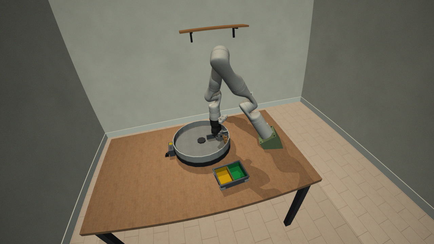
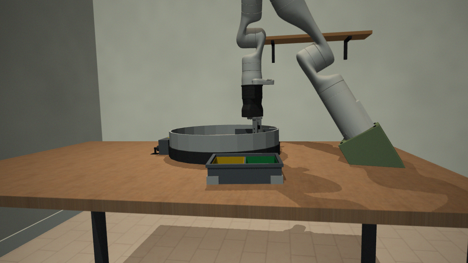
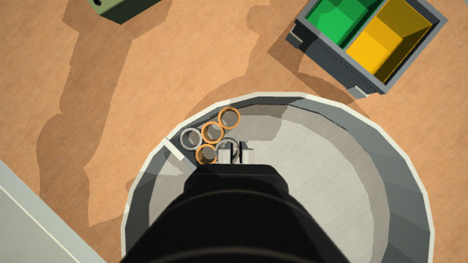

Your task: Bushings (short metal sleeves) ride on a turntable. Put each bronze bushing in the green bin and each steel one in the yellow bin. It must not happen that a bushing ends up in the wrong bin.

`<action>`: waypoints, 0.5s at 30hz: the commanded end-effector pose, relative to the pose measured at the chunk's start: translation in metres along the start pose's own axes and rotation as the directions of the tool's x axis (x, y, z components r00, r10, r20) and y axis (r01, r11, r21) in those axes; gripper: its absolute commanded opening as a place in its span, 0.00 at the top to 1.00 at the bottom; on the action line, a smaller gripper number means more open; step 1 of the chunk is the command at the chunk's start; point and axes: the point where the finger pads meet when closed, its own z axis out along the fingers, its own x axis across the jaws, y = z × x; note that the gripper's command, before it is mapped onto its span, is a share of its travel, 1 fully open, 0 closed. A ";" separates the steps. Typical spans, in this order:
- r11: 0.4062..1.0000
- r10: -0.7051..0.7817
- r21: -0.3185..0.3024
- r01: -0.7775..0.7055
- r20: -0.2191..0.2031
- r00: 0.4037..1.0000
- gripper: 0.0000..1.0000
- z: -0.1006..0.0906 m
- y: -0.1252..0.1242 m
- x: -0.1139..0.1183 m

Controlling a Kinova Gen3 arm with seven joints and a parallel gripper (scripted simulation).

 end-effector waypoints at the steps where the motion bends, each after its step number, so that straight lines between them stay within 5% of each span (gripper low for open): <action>1: 1.000 -0.004 -0.004 0.004 0.002 1.000 1.00 -0.001 0.001 0.000; 15: 1.000 -0.003 -0.003 0.003 0.001 1.000 1.00 -0.004 0.001 0.000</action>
